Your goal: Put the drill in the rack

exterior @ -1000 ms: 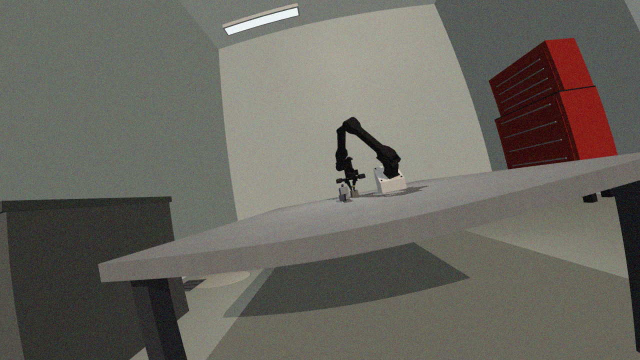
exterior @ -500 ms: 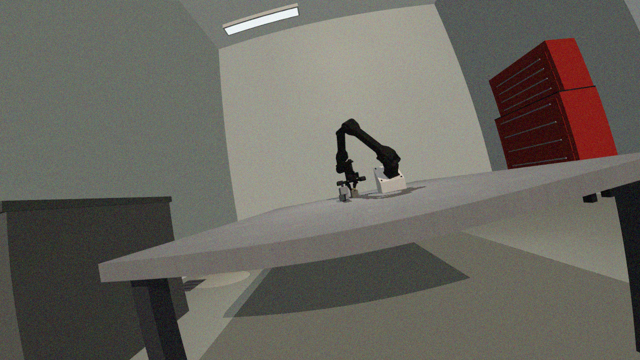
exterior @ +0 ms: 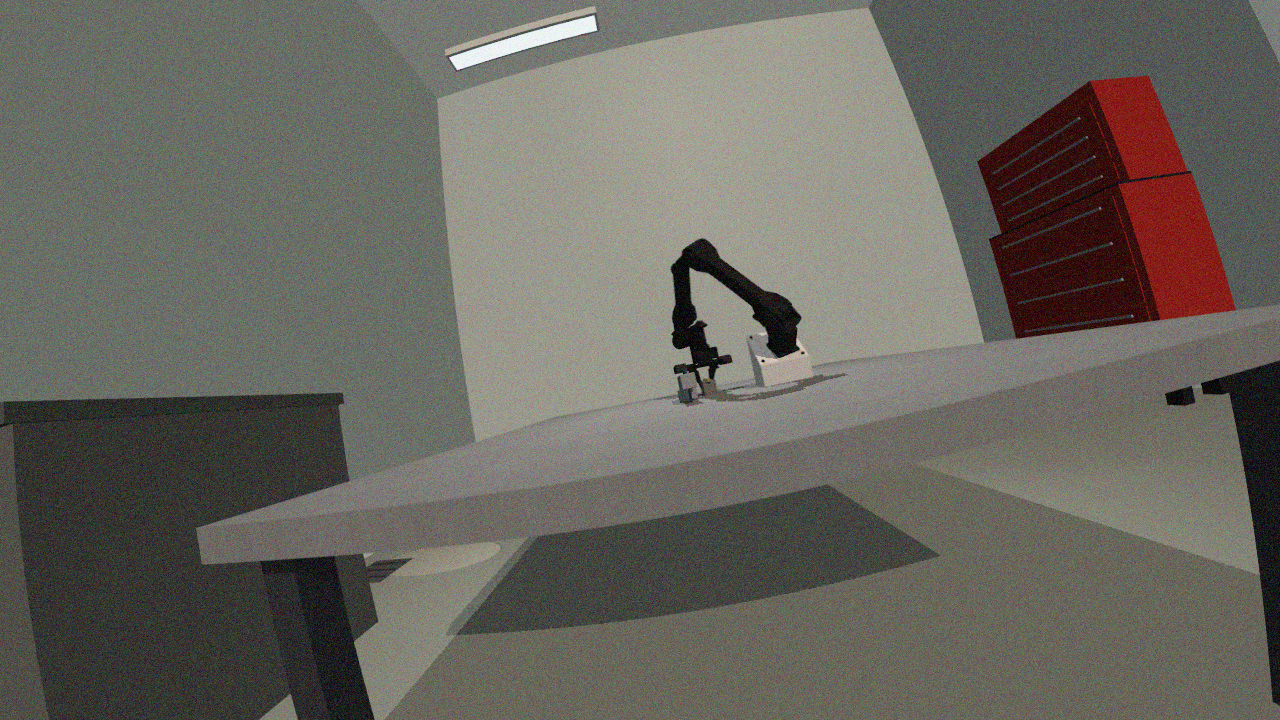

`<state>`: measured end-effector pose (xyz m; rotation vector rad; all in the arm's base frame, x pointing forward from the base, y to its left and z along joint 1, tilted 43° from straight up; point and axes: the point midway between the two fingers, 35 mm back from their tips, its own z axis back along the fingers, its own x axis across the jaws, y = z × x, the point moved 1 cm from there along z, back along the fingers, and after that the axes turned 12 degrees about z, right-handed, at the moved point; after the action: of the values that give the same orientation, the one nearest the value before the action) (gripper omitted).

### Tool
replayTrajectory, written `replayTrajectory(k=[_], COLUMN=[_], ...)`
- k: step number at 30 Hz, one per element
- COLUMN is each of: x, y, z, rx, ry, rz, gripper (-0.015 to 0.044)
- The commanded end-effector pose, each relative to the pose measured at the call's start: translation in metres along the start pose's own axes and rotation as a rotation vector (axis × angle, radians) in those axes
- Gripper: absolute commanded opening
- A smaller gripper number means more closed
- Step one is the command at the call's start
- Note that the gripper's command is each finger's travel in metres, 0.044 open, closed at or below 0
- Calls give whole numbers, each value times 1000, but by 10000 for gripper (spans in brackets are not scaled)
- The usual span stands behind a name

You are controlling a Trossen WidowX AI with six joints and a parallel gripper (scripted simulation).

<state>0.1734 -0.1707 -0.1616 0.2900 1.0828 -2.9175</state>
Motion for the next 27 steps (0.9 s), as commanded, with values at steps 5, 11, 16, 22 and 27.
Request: replayTrajectory(k=[5, 11, 16, 22, 27], x=[0, 0, 1, 1, 1], y=[0, 0, -1, -1, -1], z=[0, 3, 25, 45, 62], rx=[0, 0, -1, 0, 0], ry=[1, 1, 2, 2, 2], rz=[1, 0, -2, -2, -3], gripper=[341, 440, 440, 440, 440])
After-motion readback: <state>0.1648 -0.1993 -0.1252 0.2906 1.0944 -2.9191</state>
